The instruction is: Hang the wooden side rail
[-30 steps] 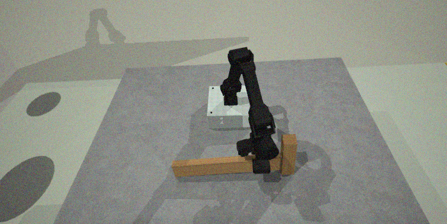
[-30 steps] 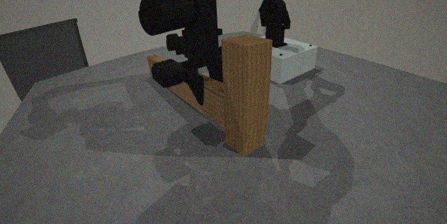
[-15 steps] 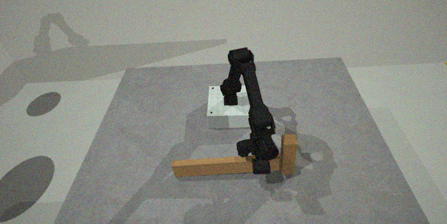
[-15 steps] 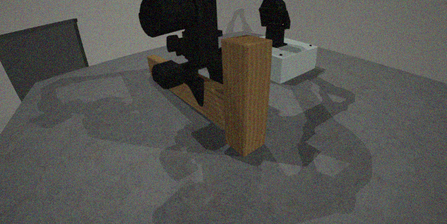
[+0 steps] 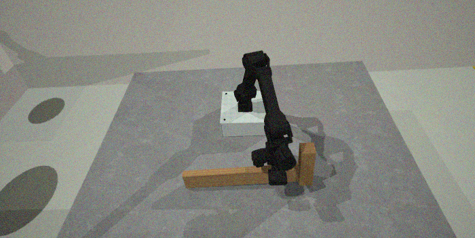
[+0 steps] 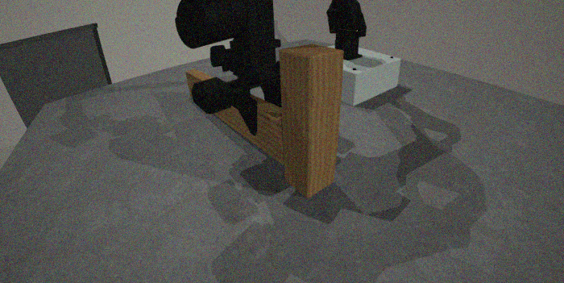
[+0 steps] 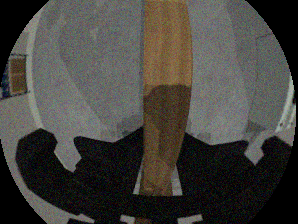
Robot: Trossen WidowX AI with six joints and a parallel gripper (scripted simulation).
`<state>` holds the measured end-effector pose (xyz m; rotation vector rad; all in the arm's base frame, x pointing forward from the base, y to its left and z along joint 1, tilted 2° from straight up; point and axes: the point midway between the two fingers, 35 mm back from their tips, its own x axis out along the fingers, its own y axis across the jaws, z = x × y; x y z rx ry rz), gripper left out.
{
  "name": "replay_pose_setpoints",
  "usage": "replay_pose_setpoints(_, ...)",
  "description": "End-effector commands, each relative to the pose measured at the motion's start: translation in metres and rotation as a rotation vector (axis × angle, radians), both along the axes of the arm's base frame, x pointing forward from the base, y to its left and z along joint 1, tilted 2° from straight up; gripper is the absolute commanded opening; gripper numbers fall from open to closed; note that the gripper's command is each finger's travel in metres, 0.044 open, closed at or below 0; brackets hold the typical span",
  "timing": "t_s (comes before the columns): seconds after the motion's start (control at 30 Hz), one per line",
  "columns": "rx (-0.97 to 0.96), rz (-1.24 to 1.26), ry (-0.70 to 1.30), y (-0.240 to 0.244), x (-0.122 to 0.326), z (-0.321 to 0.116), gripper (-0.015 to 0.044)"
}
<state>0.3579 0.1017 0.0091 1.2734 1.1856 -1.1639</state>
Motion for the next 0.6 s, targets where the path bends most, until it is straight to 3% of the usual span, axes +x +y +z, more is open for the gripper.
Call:
replay_pose_setpoints(0.0, 0.006, 0.001, -0.003, 0.001, 0.0009, -0.0013, 0.0)
replay_pose_setpoints(0.37, 0.006, 0.001, -0.003, 0.0011, 0.001, -0.003, 0.0)
replay_pose_setpoints(0.57, 0.001, -0.002, -0.001, -0.0001, 0.0001, -0.0009, 0.0157)
